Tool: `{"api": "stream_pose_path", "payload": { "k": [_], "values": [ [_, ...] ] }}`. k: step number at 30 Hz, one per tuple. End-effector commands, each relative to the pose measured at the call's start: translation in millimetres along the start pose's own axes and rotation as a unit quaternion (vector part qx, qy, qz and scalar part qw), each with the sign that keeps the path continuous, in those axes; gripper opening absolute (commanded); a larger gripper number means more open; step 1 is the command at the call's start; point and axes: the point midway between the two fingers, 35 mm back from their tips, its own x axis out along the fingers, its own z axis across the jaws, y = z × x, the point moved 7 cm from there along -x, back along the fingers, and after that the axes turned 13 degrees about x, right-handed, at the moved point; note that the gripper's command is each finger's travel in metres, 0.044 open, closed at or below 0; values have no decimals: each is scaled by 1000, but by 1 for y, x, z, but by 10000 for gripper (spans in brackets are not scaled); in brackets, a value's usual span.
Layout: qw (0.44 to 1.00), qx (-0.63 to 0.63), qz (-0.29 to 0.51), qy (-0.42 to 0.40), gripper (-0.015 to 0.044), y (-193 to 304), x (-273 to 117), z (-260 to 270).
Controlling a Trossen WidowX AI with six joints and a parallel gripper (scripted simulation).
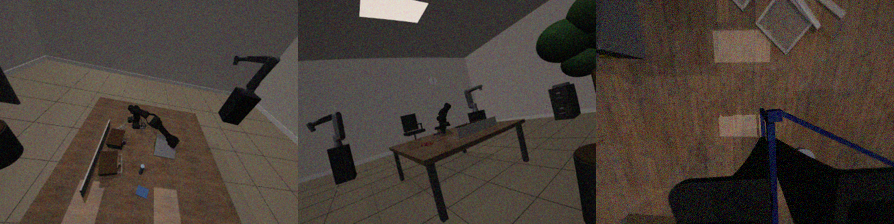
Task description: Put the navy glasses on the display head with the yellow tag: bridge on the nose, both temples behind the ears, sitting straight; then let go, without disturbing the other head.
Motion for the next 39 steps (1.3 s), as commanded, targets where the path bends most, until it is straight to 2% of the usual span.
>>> {"api": "stream_pose_path", "payload": {
  "k": [1, 39],
  "values": [
    [1000, 2, -2, -2, 0, -3, -1, 3],
    [1000, 2, -3, -2, 0, -25, -1, 18]
  ]
}}
